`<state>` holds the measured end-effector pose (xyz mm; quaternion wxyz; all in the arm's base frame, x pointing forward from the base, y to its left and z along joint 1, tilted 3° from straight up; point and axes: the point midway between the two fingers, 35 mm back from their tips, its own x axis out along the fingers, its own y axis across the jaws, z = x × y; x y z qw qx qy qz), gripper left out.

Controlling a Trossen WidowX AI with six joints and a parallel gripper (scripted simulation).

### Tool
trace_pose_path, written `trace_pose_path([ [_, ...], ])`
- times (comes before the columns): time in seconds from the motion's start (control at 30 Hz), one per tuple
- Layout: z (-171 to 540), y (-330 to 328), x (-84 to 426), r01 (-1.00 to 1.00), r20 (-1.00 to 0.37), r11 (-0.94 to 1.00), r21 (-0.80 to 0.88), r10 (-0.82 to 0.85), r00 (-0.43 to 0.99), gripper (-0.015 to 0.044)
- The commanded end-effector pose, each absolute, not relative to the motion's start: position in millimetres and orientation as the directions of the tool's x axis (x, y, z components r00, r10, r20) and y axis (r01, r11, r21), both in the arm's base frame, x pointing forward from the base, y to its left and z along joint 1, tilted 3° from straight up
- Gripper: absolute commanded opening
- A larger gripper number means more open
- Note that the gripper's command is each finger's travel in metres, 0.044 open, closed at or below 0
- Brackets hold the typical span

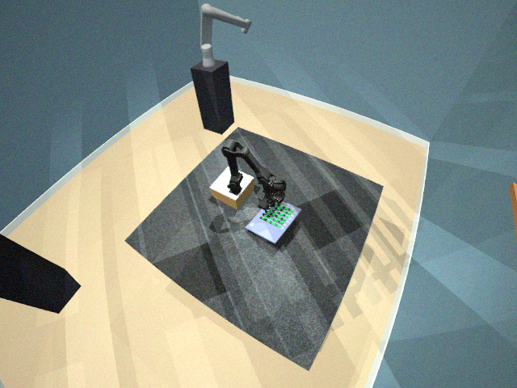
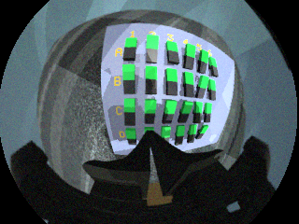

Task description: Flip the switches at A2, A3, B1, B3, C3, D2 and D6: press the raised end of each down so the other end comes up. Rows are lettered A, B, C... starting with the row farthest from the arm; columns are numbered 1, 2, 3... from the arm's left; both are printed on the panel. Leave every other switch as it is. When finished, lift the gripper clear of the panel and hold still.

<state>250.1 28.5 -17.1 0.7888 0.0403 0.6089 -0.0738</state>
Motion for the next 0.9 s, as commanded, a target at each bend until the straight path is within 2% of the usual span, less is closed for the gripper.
trace_pose_path([
  [0.0, -18.9, 28.8, 249.6, 0.161, -0.968, 0.987, -0.026, -0.065, 0.244, 0.0],
  [0.27, -16.7, 28.6, 249.8, 0.165, -0.967, 0.986, -0.027, -0.067, 0.247, 0.0],
  [0.47, 37.1, 33.4, 234.7, 0.162, -0.962, 0.987, -0.025, -0.068, 0.265, 0.0],
  [0.67, 43.6, 32.2, 231.8, 0.161, -0.961, 0.987, -0.025, -0.068, 0.267, 0.0],
  [0.87, 44.9, -16.0, 229.8, 0.161, -0.963, 0.986, -0.029, -0.071, 0.258, 0.0],
])
